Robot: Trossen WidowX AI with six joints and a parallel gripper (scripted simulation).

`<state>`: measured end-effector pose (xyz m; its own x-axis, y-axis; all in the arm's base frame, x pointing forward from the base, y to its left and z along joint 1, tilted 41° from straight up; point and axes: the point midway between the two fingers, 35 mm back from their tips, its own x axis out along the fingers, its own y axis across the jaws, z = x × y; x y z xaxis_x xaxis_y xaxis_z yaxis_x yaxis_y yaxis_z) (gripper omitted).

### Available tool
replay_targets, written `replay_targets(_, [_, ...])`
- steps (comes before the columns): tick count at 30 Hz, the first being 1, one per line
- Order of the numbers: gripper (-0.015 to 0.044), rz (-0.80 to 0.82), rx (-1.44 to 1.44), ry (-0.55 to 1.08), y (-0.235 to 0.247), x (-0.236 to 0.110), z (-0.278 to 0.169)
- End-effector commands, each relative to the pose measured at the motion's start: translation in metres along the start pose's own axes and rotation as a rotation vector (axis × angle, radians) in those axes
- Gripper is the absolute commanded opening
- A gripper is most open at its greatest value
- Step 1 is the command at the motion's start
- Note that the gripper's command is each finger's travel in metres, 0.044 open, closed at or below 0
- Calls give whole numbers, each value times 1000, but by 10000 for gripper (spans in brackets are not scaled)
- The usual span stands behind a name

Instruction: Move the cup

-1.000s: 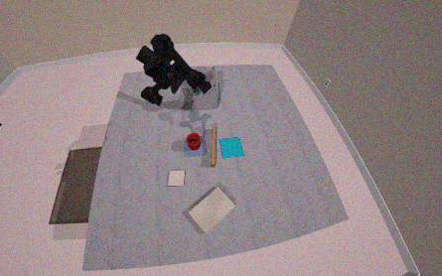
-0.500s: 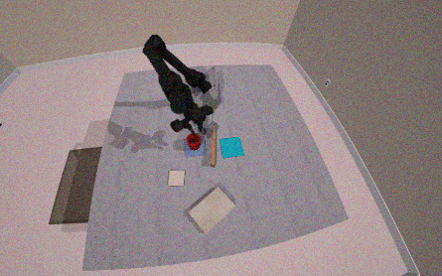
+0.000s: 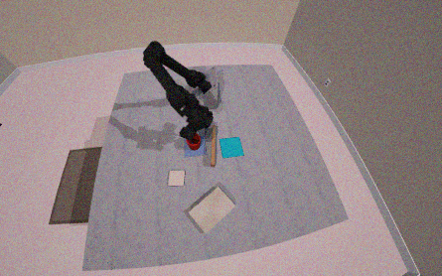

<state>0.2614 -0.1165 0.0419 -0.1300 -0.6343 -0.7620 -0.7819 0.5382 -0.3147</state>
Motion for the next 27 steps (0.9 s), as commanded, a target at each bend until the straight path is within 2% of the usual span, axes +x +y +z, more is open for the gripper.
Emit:
replay_targets(1, [148, 1, -19, 13, -1, 1, -1])
replay_targets(27, [148, 1, -19, 12, -3, 41, -1])
